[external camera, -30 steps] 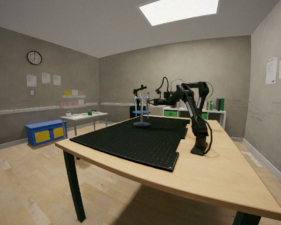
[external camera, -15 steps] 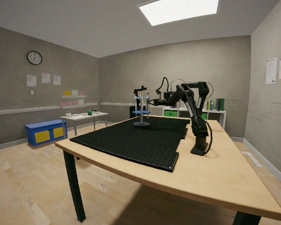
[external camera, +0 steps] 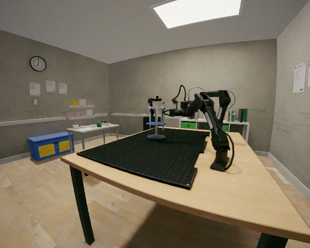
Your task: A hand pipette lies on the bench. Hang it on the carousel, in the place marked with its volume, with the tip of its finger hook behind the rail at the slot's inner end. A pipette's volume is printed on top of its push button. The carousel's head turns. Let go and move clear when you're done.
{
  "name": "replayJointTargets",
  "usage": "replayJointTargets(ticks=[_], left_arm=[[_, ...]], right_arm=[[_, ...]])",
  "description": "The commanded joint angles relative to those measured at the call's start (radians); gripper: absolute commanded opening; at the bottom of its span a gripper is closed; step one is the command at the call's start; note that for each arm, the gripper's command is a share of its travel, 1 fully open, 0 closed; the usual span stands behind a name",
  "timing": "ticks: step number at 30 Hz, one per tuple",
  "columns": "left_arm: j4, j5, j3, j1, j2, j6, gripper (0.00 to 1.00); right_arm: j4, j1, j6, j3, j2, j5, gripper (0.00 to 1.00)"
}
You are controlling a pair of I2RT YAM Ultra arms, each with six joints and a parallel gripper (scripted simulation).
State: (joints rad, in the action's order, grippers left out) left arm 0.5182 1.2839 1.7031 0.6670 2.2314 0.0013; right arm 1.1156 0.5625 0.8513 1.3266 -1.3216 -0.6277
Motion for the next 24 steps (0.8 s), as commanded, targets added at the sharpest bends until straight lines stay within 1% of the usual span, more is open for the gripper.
replayJointTargets(ticks=[1,22,24], left_arm=[[0.022,0.017,0.009,-0.014,-0.008,-0.008,0.12],[0.022,0.017,0.009,-0.014,-0.008,-0.008,0.12],[0.024,0.016,0.014,-0.014,0.011,-0.009,0.12]], right_arm=[[-0.013,0.009,0.005,0.015,0.004,-0.020,1.00],[-0.013,0.009,0.005,0.015,0.004,-0.020,1.00],[-0.013,0.009,0.005,0.015,0.004,-0.020,1.00]])
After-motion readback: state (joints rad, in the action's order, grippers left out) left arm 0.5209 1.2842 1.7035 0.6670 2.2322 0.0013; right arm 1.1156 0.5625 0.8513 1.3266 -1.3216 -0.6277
